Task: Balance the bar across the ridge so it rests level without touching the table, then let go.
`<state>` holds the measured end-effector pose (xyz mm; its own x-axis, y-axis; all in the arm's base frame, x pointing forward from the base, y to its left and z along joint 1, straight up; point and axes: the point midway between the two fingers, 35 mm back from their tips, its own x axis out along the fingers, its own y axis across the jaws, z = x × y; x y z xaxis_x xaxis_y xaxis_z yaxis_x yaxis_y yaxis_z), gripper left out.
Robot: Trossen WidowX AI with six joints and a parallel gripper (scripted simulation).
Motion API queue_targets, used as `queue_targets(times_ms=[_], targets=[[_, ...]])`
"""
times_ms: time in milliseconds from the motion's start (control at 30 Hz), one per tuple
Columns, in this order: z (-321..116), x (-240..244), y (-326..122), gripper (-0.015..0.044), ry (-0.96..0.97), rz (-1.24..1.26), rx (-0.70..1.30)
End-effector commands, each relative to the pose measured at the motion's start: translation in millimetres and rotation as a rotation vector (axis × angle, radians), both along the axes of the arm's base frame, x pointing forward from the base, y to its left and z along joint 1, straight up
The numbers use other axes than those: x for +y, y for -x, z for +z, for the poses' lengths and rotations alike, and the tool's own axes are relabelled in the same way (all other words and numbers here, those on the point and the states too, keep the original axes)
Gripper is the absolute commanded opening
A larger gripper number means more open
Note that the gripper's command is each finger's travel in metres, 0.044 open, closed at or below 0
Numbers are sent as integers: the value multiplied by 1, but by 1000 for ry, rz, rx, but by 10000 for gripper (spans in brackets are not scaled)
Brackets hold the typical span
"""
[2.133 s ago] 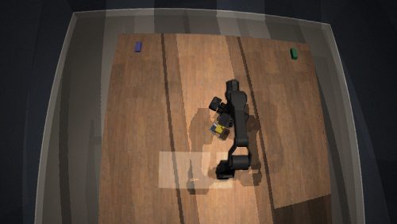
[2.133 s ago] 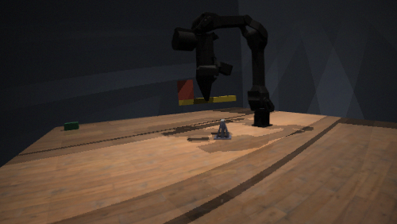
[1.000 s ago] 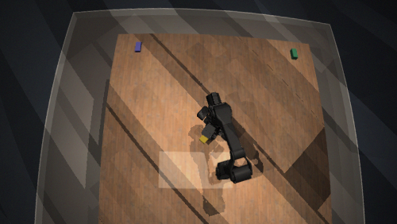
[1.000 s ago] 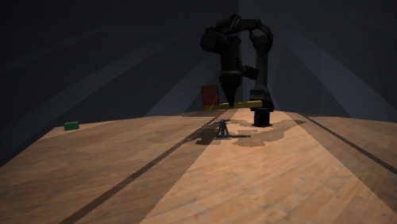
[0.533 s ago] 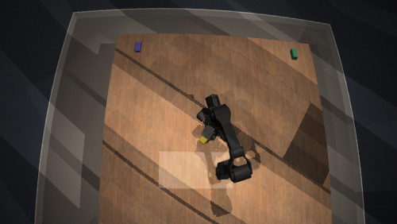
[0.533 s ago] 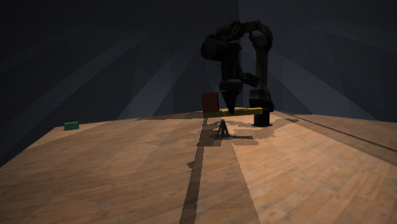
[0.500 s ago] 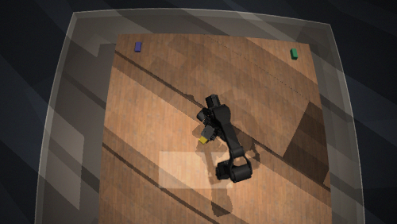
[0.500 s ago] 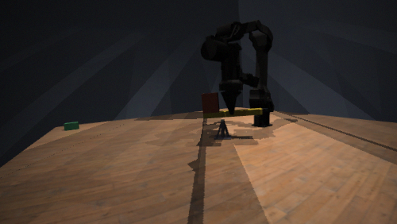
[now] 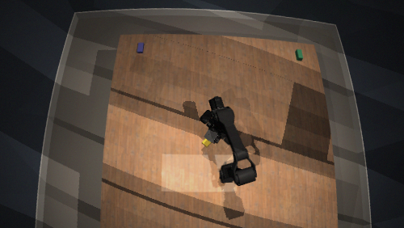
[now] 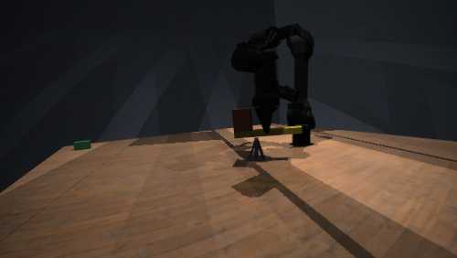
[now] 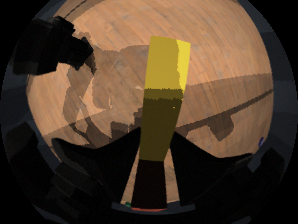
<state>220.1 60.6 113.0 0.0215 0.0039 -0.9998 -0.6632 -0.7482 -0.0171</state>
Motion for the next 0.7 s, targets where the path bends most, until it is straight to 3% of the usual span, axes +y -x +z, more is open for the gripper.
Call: queue_targets(times_ms=[0, 667], targets=[[0, 0, 0, 0, -3, -4, -1], [-2, 0, 0, 0, -3, -4, -1]])
